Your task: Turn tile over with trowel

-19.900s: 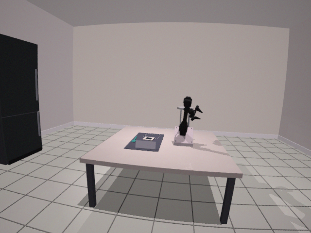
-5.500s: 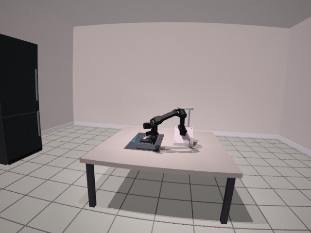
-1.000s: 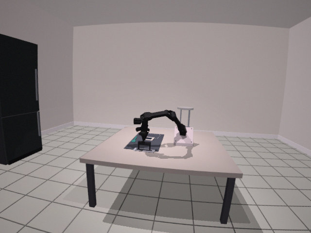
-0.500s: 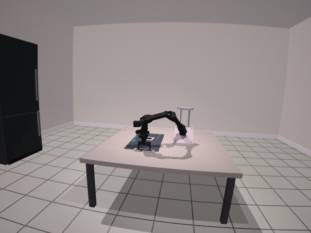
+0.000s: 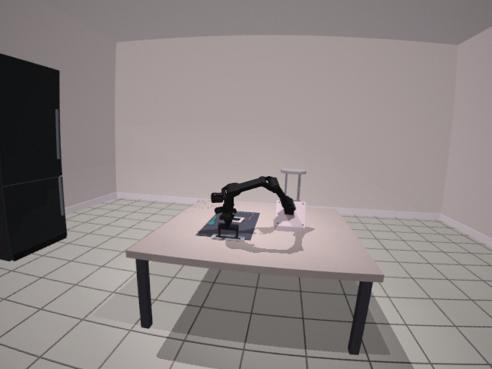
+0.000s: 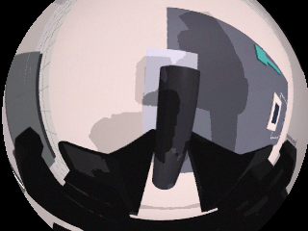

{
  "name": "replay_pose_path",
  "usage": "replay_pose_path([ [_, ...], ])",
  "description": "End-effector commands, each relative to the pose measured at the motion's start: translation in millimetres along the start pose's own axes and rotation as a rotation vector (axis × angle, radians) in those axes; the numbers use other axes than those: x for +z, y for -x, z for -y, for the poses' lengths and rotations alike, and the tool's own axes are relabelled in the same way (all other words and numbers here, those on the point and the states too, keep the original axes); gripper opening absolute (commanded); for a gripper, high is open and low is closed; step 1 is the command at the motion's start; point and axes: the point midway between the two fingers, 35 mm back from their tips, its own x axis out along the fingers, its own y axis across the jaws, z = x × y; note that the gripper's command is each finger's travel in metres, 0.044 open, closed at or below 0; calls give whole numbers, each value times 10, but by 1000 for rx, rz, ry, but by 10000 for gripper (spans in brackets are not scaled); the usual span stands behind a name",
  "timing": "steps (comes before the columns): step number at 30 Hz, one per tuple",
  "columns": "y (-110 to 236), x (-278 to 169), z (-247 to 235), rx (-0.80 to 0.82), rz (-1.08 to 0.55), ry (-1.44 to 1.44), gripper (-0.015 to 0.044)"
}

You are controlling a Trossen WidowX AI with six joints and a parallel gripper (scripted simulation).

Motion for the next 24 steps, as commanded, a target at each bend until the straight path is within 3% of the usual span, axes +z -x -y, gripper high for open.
replay_pose_path([
  [1,-21,-7,18,-4,-4,-6,130],
  [16,-21,-7,18,-4,-4,-1,130],
  [24,-21,-7,17,-3,-4,219,130],
])
